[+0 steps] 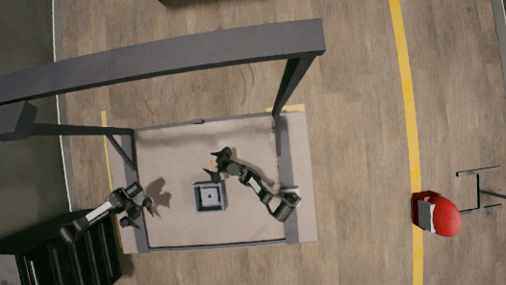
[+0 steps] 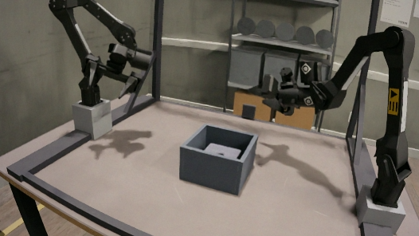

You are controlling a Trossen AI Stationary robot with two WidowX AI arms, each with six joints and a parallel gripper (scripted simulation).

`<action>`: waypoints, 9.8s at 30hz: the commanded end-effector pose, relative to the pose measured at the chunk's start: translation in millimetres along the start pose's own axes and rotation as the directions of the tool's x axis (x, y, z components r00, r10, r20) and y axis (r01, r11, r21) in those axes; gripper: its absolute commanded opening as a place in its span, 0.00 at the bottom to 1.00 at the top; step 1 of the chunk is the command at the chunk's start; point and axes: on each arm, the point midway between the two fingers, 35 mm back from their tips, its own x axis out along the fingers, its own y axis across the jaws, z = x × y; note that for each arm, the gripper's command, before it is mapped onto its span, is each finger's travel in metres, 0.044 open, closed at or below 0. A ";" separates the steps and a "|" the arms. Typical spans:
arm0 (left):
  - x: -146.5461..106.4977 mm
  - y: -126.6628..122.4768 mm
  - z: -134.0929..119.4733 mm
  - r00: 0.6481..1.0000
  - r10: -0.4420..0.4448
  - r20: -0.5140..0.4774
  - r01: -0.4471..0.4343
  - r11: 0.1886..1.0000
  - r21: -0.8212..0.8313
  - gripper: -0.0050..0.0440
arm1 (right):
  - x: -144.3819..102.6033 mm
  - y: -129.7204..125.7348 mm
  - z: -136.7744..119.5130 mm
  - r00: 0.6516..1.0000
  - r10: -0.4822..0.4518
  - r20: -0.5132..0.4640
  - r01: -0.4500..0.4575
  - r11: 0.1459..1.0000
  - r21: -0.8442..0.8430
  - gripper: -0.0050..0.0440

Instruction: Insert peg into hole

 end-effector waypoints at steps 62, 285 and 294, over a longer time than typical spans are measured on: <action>7.5 153.0 -101.5 0.686 -0.326 -0.651 -0.156 0.807 -0.569 1.00 | -50.4 300.2 89.2 0.736 0.420 -0.530 -0.441 0.892 0.095 1.00; -240.7 126.8 40.3 0.951 -0.255 -0.176 0.129 0.843 -0.522 1.00 | -47.8 408.9 49.9 0.417 0.604 -0.680 -0.544 -0.434 -0.719 0.15; -240.7 126.8 40.3 0.951 -0.255 -0.176 0.129 0.843 -0.522 1.00 | -47.8 397.2 30.8 0.415 0.661 -0.625 -0.613 -0.305 -0.729 0.15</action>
